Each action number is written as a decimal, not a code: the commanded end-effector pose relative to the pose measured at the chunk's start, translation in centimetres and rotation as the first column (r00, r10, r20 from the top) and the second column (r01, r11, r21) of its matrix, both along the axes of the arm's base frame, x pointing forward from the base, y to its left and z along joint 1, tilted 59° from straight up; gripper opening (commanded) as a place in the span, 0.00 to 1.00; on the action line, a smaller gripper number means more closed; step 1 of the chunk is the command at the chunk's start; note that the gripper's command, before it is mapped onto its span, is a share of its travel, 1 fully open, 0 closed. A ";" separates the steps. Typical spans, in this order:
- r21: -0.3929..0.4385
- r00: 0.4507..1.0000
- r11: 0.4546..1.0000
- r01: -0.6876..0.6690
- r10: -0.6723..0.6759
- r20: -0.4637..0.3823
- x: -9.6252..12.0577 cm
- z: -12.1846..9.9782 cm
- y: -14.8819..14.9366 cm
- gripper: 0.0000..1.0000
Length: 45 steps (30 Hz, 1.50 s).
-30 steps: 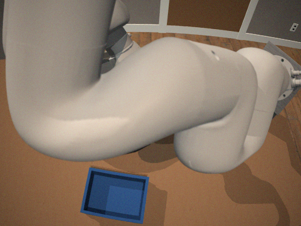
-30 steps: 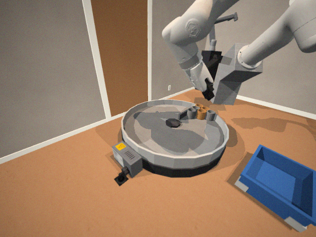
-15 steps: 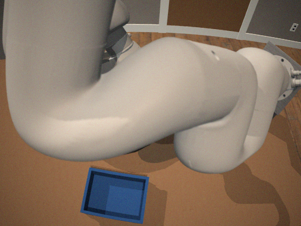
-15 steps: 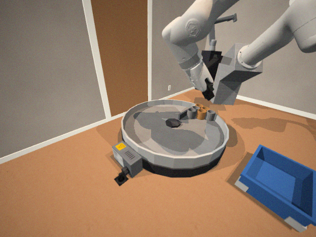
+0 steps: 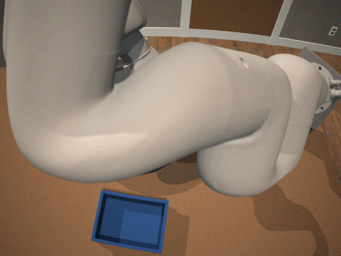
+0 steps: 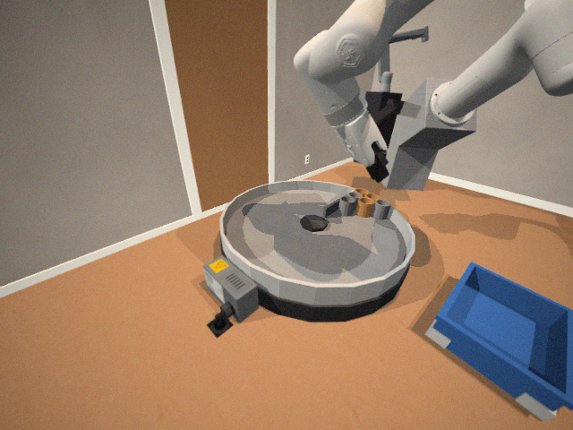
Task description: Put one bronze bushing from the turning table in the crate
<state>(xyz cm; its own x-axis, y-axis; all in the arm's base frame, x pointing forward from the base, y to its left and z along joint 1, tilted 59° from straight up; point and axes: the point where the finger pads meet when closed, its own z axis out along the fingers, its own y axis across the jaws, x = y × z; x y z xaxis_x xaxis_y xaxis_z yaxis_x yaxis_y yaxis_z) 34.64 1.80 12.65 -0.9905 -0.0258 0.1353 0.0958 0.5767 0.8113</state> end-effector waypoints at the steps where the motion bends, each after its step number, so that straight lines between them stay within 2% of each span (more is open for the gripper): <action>1: -0.001 1.000 1.000 0.003 -0.003 0.001 0.0 0.0 -0.1 0.10; 23: 0.006 1.000 1.000 0.010 -0.010 -0.007 0.1 0.0 -0.1 0.10; 27: 0.059 0.996 0.996 0.063 -0.059 -0.072 0.7 -0.5 0.3 0.10; 29: 0.059 0.996 0.996 0.063 -0.059 -0.072 0.7 -0.5 0.3 0.10; 34: 0.152 0.968 0.973 0.176 -0.143 -0.205 1.8 -1.4 1.1 0.10; 37: 0.182 0.952 0.958 0.220 -0.170 -0.256 2.3 -1.7 1.4 0.10; 45: 0.188 0.948 0.955 0.229 -0.175 -0.266 2.4 -1.8 1.5 0.10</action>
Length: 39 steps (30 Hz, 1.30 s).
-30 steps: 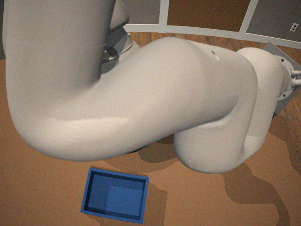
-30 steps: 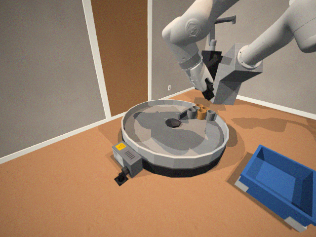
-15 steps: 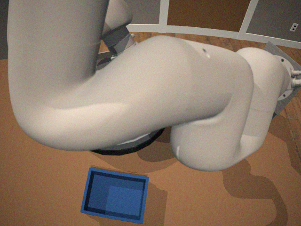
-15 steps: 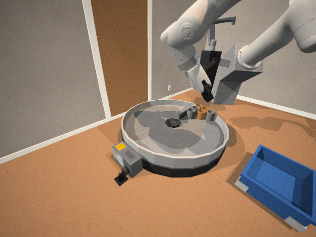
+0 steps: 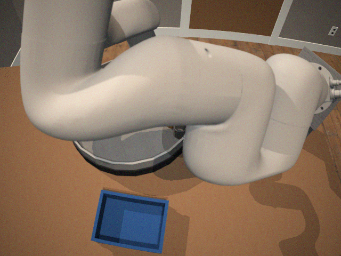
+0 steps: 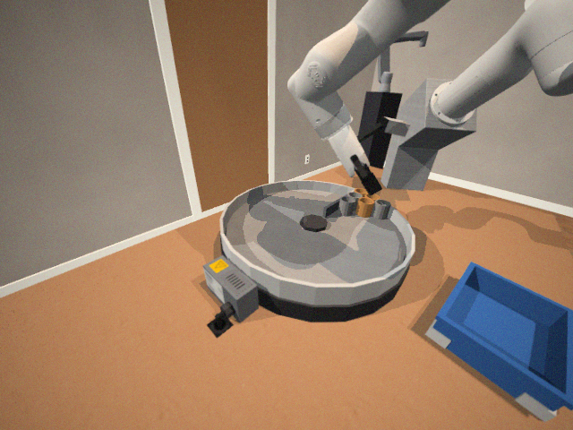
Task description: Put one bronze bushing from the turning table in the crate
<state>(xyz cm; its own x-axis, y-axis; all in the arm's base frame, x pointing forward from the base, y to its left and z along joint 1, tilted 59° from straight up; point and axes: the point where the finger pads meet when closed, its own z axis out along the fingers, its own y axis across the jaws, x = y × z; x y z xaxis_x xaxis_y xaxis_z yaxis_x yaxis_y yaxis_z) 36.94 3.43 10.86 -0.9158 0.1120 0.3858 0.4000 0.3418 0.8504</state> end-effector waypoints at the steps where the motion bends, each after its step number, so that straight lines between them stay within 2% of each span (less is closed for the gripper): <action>1: 0.000 1.000 1.000 0.005 -0.005 -0.001 0.0 0.0 -0.2 0.10; 27: 0.000 1.000 1.000 0.006 -0.006 -0.002 0.1 0.0 -0.1 0.10; 33: 0.000 1.000 1.000 0.006 -0.006 -0.002 1.3 -1.0 1.2 0.10; 39: 0.000 1.000 1.000 0.006 -0.006 -0.002 1.4 -1.1 1.3 0.10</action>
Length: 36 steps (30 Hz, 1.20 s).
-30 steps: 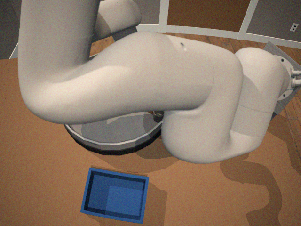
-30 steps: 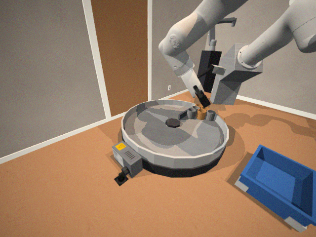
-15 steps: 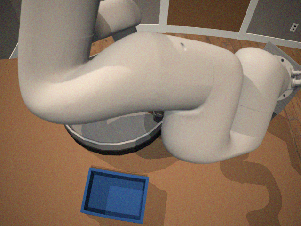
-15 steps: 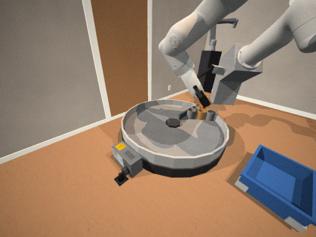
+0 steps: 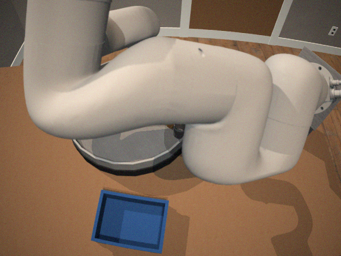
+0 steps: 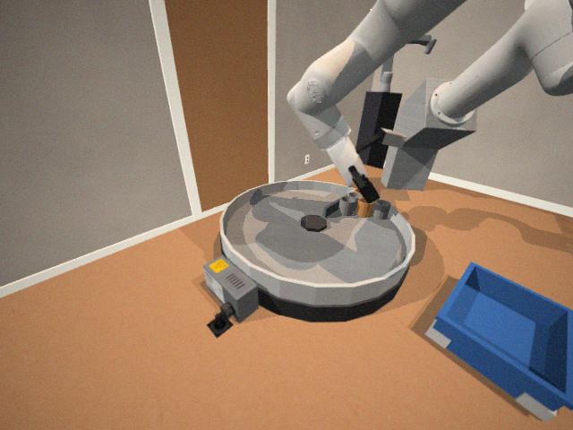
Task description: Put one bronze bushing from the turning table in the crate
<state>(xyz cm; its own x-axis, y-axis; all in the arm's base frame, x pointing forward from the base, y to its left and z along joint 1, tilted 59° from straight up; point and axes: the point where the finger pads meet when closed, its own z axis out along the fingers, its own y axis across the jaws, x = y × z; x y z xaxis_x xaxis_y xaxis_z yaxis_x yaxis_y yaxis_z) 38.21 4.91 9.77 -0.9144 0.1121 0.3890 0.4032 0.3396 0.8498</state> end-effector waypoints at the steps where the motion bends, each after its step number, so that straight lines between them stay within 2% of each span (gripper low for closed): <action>1: -0.002 1.000 1.000 0.005 -0.005 0.001 0.1 0.0 -0.2 0.10; 33: -0.002 1.000 1.000 0.005 -0.005 0.001 0.8 -0.7 0.6 0.10; 34: -0.002 1.000 1.000 0.005 -0.005 0.001 0.8 -0.7 0.6 0.00; 36: -0.002 1.000 1.000 0.005 -0.005 0.001 0.8 -0.7 0.6 0.00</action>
